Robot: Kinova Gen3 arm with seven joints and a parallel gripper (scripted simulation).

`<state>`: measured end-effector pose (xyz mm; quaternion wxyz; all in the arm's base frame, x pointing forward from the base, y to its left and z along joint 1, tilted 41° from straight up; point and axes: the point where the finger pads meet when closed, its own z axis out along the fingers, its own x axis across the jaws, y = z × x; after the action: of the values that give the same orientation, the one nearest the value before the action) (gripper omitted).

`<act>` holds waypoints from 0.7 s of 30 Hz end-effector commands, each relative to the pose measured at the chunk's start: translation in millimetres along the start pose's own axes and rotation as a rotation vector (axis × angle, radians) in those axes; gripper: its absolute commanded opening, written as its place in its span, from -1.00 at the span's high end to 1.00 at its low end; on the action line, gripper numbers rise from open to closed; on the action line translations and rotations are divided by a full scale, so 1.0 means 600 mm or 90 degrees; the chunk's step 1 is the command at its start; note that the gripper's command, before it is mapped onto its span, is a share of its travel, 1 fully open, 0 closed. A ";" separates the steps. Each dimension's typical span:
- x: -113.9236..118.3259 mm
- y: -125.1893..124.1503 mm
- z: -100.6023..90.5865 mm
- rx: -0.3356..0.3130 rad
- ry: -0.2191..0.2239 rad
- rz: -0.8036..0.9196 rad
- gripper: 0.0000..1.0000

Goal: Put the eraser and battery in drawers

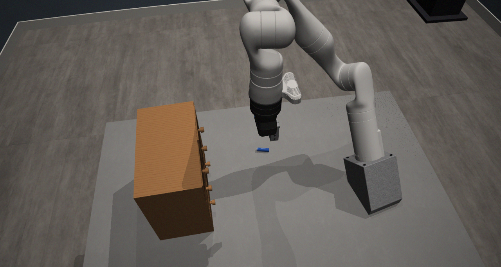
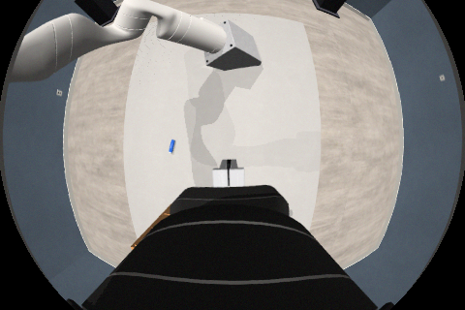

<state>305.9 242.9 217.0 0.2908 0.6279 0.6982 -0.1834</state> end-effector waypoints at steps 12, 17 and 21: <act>0.000 0.000 -0.001 -0.001 0.001 0.000 -1.00; 0.000 0.000 -0.001 -0.001 0.001 0.000 -1.00; 0.000 0.000 -0.001 -0.001 0.001 0.000 -1.00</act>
<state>305.9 242.9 217.0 0.2908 0.6279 0.6982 -0.1834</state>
